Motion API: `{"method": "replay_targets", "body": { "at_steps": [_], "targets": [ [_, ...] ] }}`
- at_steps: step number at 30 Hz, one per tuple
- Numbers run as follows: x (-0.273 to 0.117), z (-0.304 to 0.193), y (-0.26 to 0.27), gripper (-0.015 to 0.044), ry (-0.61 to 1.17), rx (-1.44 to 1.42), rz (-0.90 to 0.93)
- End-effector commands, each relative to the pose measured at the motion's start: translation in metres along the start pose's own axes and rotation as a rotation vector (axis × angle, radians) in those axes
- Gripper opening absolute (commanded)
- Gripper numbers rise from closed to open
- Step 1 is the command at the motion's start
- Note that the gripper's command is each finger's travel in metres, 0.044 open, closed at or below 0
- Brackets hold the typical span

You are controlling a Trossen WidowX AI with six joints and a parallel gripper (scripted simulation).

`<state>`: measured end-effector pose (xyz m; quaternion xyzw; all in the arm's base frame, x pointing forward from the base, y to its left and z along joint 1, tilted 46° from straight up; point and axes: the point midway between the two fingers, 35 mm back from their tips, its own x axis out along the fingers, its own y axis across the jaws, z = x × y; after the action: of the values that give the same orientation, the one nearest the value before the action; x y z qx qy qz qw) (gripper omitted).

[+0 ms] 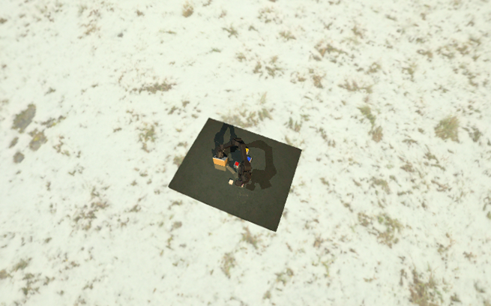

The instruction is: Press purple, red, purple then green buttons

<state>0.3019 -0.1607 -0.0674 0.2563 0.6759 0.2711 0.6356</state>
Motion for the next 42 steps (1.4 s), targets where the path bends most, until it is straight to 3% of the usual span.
{"method": "replay_targets", "body": {
  "at_steps": [1, 5, 14, 42],
  "targets": [
    [0.009, -0.002, 0.000, 0.0348, 0.001, 0.018, 0.011],
    [0.058, -0.002, 0.002, 0.0242, 0.000, 0.017, 0.013],
    [0.060, -0.002, 0.002, 0.0020, 0.000, 0.017, 0.013],
    [0.090, -0.002, 0.002, 0.0020, 0.000, 0.017, 0.014]
  ]
}}
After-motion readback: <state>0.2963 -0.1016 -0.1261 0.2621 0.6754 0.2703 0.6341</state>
